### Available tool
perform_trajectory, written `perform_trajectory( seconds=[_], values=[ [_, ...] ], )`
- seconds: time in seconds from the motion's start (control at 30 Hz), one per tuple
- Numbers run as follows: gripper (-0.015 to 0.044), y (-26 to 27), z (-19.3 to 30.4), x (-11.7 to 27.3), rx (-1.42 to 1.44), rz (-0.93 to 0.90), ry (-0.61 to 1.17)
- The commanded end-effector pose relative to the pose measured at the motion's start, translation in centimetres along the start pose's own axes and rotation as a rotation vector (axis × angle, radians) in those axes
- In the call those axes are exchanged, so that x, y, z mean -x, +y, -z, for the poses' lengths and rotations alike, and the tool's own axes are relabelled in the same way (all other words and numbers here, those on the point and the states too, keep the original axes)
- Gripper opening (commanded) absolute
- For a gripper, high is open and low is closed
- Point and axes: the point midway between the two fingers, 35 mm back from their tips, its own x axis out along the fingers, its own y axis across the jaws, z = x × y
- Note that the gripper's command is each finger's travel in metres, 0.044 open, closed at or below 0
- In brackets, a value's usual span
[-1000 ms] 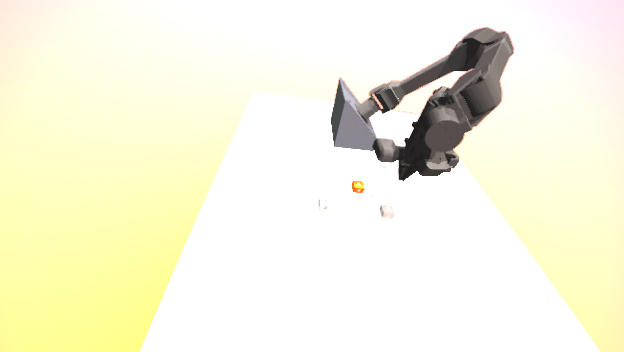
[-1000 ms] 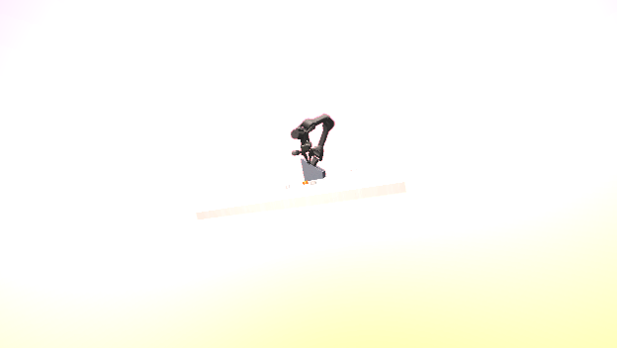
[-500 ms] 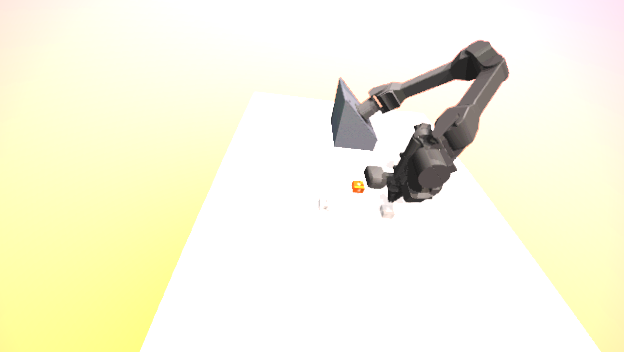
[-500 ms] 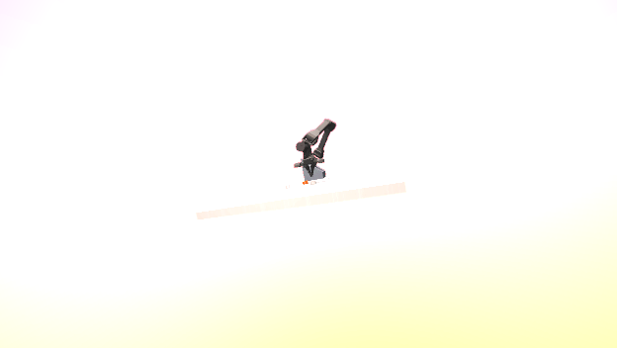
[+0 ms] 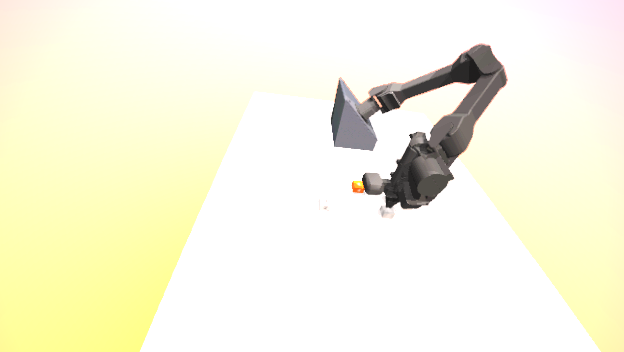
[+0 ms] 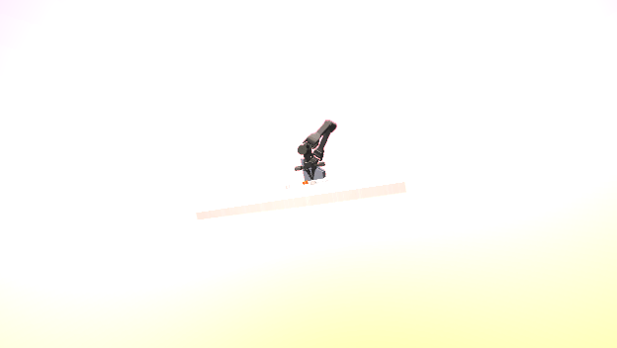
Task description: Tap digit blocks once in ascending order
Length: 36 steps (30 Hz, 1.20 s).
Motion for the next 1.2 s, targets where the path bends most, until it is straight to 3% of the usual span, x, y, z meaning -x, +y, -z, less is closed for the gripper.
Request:
perform_trajectory(
  seconds=[0.0,0.3,0.43,0.57,0.77,1.03,1.17],
  values=[
    [0.0020,0.0,0.5,-1.0,-0.010,-0.005,0.014],
    [0.0020,0.0,0.5,-1.1,-0.010,-0.005,0.014],
    [0.0020,-0.1,0.4,1.7,-0.009,-0.003,0.014],
    [0.0020,-0.1,0.4,1.9,-0.010,-0.004,0.014],
    [0.0178,5.8,2.4,4.9,-0.011,-0.001,0.016],
    [0.0387,14.4,9.0,9.5,-0.014,-0.006,0.018],
    [0.0400,15.6,10.5,10.2,-0.014,-0.009,0.019]
  ],
)
